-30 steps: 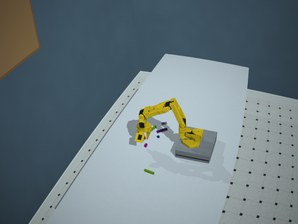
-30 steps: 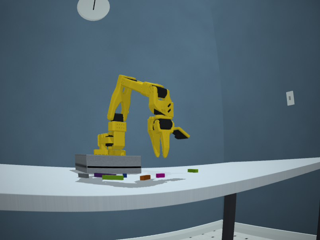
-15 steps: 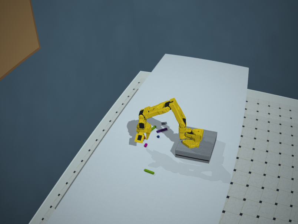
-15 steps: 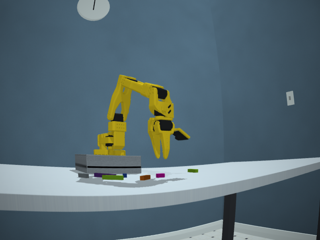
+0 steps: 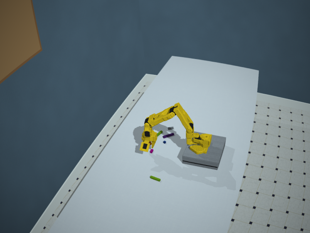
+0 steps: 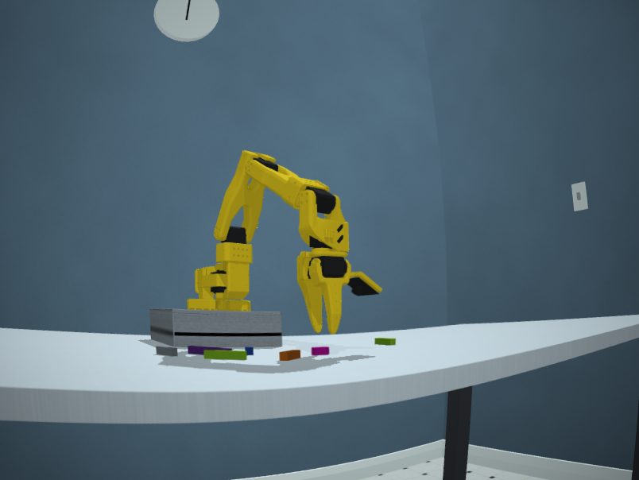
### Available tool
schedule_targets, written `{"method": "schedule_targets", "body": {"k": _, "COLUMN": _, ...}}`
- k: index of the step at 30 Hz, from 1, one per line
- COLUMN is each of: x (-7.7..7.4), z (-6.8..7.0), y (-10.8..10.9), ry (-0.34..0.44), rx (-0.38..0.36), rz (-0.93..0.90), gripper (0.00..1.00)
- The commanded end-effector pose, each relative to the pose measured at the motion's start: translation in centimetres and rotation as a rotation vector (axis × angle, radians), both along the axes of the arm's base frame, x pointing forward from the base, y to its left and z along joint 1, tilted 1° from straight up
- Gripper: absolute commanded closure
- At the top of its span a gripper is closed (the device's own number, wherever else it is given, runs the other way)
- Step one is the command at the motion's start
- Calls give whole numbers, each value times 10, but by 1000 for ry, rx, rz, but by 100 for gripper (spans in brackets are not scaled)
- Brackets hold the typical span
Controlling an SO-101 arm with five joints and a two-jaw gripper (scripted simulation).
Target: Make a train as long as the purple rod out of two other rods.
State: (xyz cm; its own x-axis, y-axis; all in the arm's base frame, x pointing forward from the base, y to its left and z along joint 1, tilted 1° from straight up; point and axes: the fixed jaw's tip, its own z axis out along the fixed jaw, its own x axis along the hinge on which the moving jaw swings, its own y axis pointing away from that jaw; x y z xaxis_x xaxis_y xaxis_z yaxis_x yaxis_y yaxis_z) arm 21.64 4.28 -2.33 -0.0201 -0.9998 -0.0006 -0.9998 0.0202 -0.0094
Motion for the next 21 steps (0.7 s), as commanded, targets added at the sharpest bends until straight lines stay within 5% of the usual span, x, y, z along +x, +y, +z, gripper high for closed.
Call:
{"method": "schedule_targets", "body": {"k": 1, "x": -2, "z": -10, "y": -2, "ry": 10, "rx": 0, "rz": -16, "gripper": 81}}
{"method": "schedule_targets", "body": {"k": 21, "x": -4, "z": -28, "y": -3, "ry": 10, "rx": 0, "rz": -16, "gripper": 81}}
